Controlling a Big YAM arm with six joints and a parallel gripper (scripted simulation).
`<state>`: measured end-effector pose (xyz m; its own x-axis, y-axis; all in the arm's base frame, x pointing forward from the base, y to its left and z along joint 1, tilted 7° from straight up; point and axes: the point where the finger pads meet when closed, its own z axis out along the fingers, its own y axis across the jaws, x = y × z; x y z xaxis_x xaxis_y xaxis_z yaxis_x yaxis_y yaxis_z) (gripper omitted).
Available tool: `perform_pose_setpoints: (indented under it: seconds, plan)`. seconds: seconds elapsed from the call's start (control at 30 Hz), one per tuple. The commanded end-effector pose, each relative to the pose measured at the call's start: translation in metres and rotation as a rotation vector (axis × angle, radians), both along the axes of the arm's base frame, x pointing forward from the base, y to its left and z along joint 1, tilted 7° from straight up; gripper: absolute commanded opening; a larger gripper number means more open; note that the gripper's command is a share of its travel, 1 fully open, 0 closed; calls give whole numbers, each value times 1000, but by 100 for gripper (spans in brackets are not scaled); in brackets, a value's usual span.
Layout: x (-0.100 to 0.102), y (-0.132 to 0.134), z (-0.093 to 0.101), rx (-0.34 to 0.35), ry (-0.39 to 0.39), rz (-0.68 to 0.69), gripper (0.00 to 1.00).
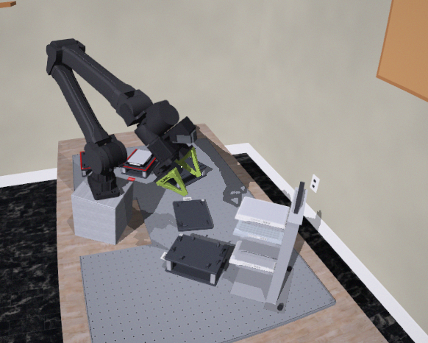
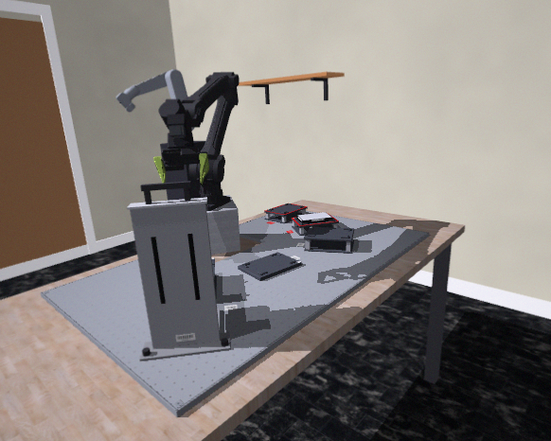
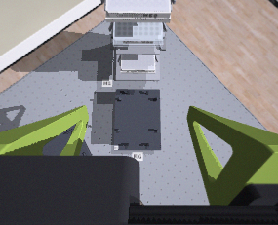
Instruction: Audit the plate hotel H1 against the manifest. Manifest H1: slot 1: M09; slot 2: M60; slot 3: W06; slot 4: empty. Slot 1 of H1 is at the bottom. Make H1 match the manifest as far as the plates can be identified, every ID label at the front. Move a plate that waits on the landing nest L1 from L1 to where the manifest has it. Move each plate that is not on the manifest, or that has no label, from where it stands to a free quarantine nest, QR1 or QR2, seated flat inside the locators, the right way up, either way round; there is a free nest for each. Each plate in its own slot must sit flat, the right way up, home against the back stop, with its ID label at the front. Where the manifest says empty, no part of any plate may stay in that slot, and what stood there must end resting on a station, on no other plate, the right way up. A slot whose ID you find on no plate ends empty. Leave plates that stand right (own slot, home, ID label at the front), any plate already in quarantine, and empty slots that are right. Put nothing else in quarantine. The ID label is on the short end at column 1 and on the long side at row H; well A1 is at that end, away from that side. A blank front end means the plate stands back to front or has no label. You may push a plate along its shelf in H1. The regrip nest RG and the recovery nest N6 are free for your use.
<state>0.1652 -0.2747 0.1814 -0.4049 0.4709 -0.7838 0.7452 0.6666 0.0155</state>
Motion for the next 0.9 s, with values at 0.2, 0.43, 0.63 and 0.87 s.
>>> perform_pose_setpoints:
  seconds: [0.2,0.43,0.63,0.87]
  plan:
    - [7,-5,-20,-17,-13,3,100]
    - [19,-25,5,-72,-40,3,100]
    - [21,-25,-5,-55,-33,2,100]
    - [29,-36,6,-70,-41,2,100]
